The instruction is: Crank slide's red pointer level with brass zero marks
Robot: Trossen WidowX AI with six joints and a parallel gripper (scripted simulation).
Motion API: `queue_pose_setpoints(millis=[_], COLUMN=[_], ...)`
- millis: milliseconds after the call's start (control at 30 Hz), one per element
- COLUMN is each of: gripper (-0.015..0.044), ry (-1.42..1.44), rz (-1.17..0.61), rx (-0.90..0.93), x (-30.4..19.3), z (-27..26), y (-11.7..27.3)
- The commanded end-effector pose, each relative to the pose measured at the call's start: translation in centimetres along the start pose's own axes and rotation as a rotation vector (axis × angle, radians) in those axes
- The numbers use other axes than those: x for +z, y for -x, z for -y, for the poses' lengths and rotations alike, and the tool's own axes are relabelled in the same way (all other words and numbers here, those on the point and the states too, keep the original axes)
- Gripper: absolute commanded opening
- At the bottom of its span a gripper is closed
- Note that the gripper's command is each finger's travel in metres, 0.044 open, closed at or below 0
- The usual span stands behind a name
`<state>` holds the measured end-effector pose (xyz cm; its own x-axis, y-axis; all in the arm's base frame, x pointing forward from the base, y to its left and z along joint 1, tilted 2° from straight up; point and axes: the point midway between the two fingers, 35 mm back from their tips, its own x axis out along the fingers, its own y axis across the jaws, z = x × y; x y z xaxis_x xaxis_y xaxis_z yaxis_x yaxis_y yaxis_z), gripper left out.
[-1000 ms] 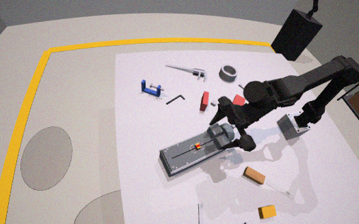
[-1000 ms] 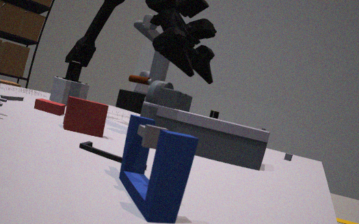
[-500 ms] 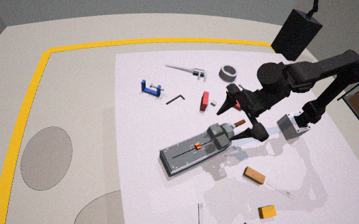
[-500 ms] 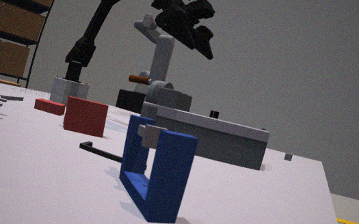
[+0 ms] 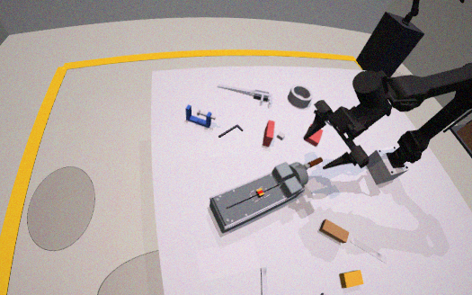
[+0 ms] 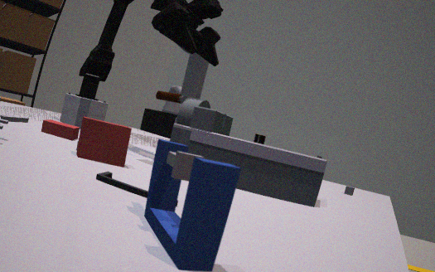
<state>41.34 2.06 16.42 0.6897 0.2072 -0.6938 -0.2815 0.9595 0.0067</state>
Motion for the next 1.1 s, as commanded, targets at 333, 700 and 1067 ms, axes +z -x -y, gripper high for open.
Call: queue_pose_setpoints(millis=[333, 700, 1067], gripper=[0.044, 0.044, 0.044], ry=[0.071, 0.071, 0.071], rz=[0.033, 0.032, 0.032], rx=[0.027, 0.027, 0.027], x=[-3.9, -6.2, -7.3], z=[0.2, 0.3, 0.4], y=[1.6, -0.8, -2.2])
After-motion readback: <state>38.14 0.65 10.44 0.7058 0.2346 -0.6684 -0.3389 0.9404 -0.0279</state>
